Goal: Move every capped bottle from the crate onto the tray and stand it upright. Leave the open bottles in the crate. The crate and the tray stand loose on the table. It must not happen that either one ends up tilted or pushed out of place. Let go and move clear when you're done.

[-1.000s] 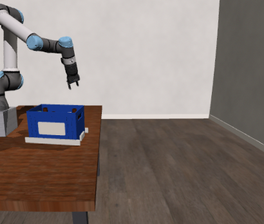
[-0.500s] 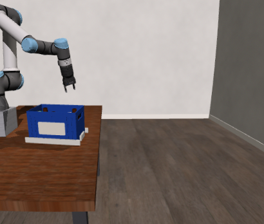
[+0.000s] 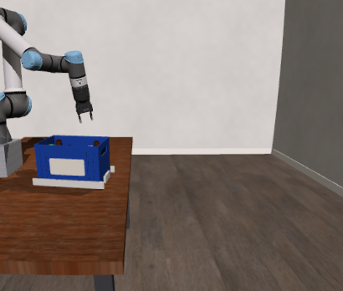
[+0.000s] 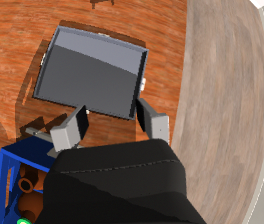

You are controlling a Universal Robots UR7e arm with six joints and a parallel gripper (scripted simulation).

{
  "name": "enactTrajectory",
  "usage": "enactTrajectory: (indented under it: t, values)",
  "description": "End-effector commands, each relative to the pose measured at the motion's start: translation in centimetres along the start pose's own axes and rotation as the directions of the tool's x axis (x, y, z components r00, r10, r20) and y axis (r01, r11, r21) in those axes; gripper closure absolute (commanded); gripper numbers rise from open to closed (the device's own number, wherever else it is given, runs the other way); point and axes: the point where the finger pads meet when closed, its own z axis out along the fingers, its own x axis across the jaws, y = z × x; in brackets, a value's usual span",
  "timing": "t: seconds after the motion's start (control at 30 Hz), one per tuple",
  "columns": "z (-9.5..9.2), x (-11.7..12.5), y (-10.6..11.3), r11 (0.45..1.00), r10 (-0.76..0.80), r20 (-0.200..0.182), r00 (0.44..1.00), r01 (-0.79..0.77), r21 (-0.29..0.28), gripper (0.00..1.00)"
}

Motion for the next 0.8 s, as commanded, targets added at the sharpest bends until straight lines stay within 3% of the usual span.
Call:
enactTrajectory:
  t: [0.0, 0.17, 0.63, 0.77]
  values:
    - [-0.1, -1.6, 0.8, 0.998, 0.057, 0.014, 0.998, -0.056, -0.037, 0.0]
    - [-0.1, -1.5, 1.0, 0.998, 0.059, 0.015, 0.998, -0.058, -0.038, 0.0]
    - [-0.9, -4.7, 4.3, 0.971, 0.208, 0.045, 0.977, -0.2, -0.134, 0.0]
    - [-0.9, -4.3, 4.2, 0.973, 0.199, 0.043, 0.979, -0.192, -0.128, 0.0]
